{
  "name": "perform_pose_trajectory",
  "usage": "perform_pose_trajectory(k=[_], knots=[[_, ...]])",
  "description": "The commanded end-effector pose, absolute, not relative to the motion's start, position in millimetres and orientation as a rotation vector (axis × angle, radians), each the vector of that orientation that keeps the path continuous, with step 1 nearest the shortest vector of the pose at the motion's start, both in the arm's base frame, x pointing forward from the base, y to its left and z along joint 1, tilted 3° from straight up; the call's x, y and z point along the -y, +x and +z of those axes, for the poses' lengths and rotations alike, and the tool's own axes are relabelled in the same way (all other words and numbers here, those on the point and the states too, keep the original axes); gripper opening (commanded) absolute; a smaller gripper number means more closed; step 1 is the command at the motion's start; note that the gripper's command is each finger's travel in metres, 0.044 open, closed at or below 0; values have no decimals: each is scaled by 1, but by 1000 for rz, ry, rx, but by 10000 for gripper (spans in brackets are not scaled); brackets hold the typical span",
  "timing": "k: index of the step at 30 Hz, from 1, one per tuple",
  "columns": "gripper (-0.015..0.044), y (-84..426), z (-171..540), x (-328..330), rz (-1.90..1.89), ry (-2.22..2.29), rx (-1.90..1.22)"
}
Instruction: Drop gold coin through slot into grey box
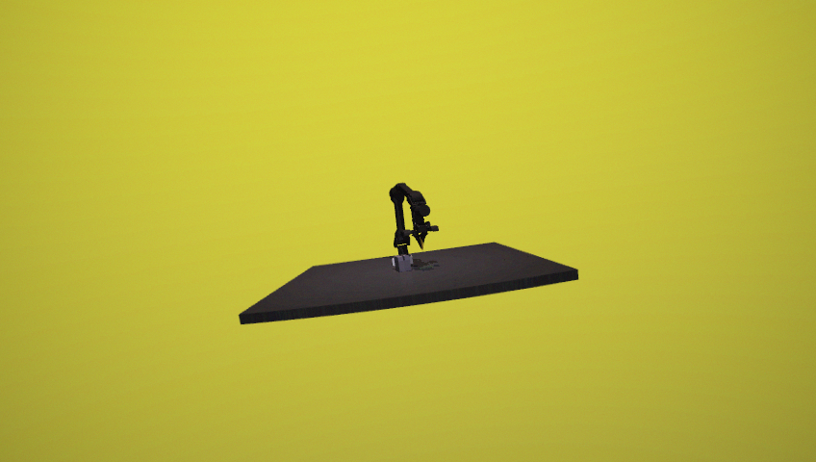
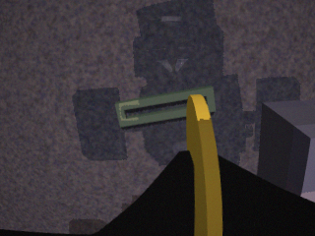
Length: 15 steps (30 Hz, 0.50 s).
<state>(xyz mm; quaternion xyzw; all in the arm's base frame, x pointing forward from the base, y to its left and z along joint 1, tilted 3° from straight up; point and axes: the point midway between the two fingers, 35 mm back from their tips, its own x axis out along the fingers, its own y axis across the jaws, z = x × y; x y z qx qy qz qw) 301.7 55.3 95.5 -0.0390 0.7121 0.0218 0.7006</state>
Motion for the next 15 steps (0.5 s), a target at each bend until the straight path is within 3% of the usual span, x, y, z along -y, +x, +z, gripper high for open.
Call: perform_pose_trajectory(k=[1, 15], knots=[[0, 298, 97, -43, 46, -93, -1585], [0, 286, 99, -9, 44, -95, -1585]])
